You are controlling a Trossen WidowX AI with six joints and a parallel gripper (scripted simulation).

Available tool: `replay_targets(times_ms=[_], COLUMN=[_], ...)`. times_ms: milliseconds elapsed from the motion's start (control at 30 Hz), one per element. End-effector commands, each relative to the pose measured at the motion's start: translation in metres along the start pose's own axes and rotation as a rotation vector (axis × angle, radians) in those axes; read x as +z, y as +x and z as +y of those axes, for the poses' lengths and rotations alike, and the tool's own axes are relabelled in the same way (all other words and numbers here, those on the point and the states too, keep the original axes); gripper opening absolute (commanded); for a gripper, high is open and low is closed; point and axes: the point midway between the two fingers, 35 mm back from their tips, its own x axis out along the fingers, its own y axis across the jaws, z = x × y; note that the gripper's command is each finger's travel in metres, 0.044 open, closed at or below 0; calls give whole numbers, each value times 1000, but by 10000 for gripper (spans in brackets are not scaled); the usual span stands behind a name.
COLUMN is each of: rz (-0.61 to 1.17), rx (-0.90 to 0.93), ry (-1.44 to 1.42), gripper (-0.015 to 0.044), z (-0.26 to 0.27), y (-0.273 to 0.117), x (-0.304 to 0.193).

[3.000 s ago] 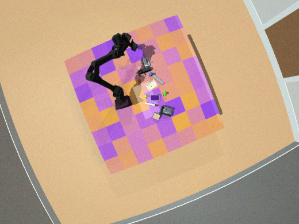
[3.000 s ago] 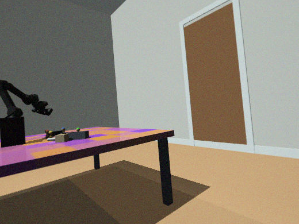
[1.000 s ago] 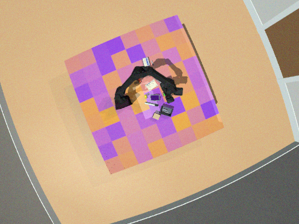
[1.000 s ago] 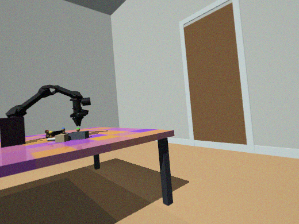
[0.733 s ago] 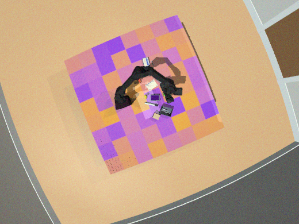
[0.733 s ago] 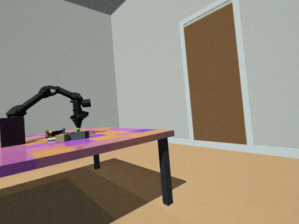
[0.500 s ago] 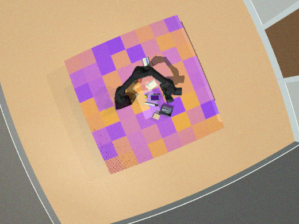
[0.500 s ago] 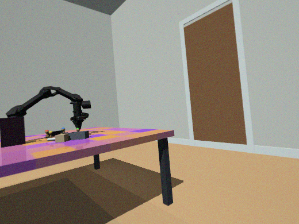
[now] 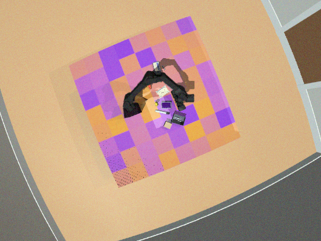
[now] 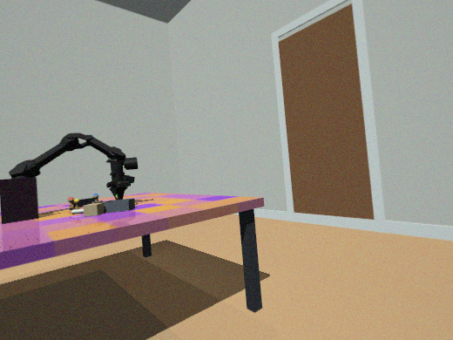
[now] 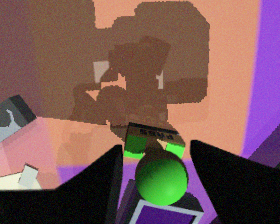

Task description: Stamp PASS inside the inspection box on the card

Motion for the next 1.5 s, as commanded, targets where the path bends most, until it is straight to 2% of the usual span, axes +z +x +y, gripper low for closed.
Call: replay_targets(times_ms=[0, 233, 667, 833, 1467], rz=[6, 6, 3, 3, 3], rx=[6, 6, 2, 2, 1], ry=[9, 9, 2, 2, 2], gripper=[221, 221, 134, 3, 0], z=[1, 1, 0, 0, 0], y=[7, 7, 5, 4, -6], x=[-4, -4, -2, -1, -1])
